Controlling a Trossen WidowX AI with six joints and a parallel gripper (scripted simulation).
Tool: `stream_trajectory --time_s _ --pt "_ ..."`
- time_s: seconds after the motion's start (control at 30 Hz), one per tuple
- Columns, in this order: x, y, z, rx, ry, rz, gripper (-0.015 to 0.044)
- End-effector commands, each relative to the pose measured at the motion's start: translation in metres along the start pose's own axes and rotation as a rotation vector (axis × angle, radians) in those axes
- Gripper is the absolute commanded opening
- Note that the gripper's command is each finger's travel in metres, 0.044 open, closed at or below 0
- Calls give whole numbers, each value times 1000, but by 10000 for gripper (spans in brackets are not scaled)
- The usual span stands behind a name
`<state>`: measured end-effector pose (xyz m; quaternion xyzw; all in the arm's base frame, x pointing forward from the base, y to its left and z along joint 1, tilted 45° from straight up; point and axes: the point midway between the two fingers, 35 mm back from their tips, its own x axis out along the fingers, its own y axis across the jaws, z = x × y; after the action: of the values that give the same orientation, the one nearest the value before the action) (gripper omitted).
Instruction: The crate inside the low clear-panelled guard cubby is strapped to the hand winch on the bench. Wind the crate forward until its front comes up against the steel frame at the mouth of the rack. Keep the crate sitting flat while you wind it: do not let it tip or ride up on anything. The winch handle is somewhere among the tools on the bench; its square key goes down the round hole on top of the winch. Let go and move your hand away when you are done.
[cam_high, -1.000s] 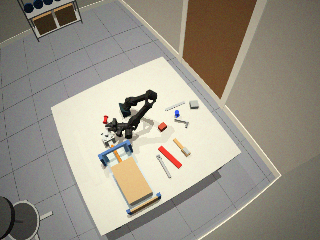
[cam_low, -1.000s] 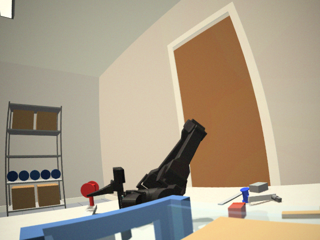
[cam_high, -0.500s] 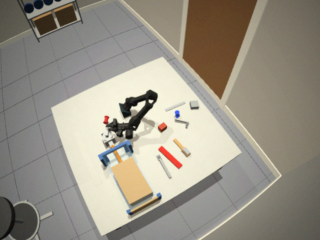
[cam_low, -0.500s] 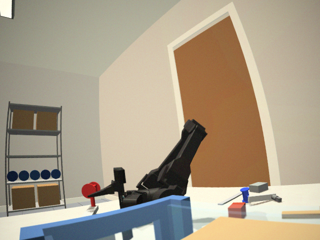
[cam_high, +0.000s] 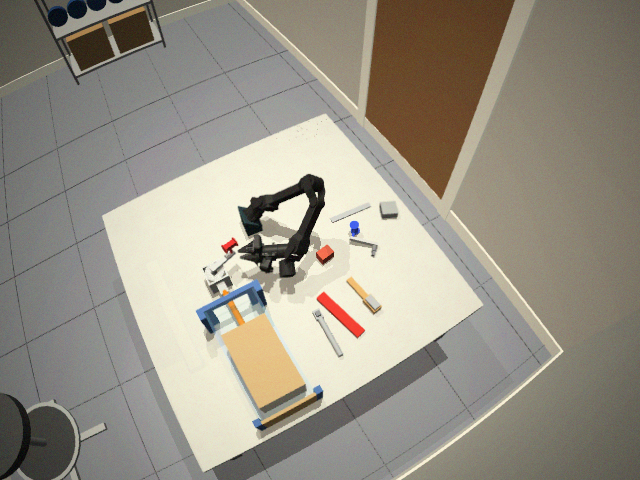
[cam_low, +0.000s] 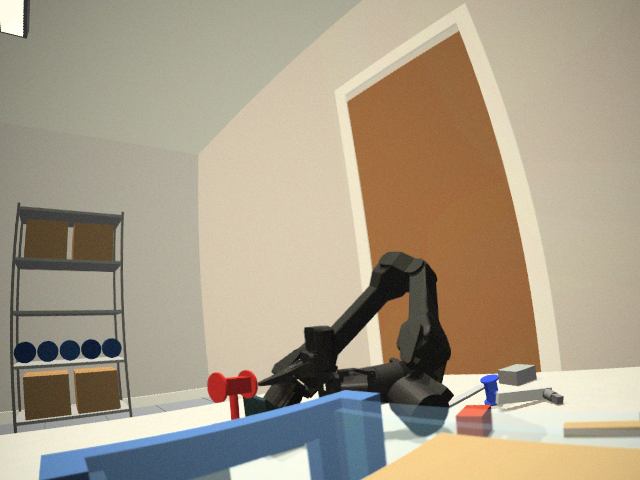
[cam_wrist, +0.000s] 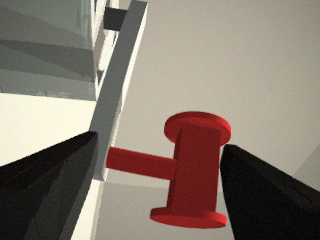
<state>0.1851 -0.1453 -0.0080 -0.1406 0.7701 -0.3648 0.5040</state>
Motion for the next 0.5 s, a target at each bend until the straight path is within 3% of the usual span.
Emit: stream_trajectory --time_s 0.0,0.27,0.47 --pt "-2 -7 0 2 6 5 240" --pt "0 -98 1 3 -4 -3 240" --pt "0 -98 2 24 -10 0 240"
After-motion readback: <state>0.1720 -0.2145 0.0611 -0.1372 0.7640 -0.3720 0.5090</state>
